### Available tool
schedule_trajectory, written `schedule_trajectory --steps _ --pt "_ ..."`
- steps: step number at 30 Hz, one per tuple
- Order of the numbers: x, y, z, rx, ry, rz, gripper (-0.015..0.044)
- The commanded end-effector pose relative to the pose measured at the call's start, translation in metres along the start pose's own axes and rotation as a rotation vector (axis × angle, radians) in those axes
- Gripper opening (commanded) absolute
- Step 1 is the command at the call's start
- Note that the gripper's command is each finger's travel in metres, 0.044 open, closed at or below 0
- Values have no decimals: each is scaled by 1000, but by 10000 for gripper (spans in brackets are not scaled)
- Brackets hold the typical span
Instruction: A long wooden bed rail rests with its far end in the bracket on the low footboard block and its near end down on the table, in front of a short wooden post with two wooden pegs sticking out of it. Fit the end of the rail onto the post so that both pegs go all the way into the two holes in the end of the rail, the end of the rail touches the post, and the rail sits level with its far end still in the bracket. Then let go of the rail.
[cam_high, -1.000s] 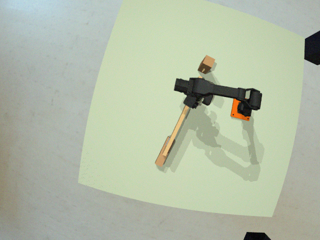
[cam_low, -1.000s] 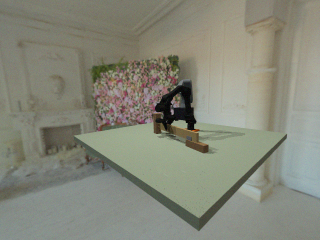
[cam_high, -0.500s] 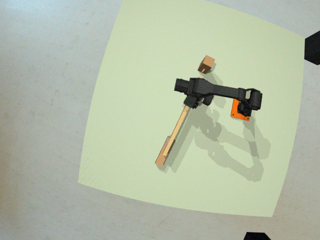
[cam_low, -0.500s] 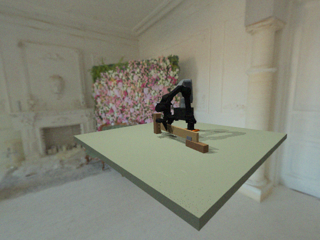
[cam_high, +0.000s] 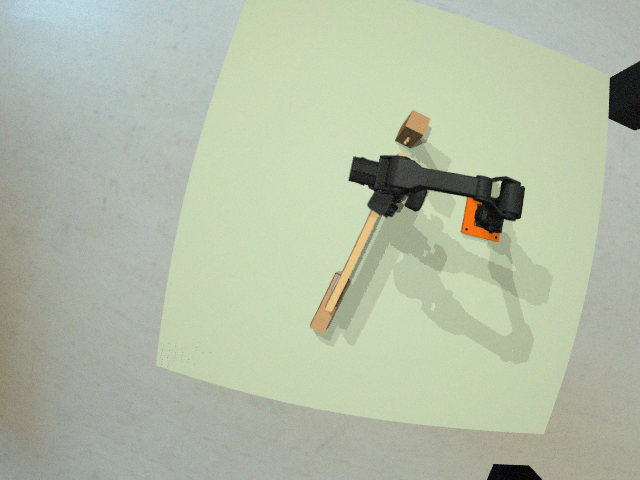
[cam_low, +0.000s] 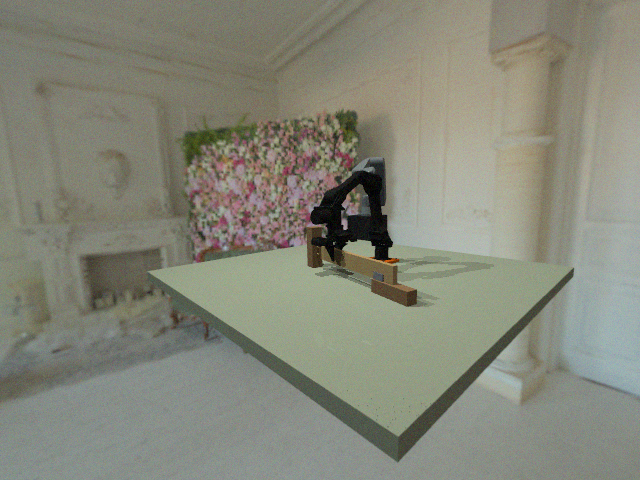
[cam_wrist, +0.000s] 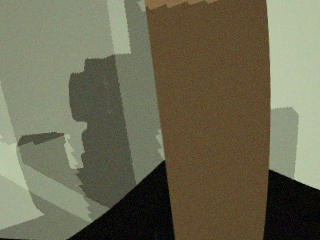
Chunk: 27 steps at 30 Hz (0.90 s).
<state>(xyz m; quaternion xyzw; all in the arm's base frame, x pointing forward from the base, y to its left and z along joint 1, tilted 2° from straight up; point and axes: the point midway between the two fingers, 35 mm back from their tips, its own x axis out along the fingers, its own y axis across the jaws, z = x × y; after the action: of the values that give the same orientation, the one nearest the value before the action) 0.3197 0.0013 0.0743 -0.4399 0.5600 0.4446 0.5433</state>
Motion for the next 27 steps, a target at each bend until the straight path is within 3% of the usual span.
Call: schedule_trajectory --steps 1,27 --pt "-2 -1 -1 -1 -3 -8 0" --pt "-4 -1 3 -1 -3 -8 0"
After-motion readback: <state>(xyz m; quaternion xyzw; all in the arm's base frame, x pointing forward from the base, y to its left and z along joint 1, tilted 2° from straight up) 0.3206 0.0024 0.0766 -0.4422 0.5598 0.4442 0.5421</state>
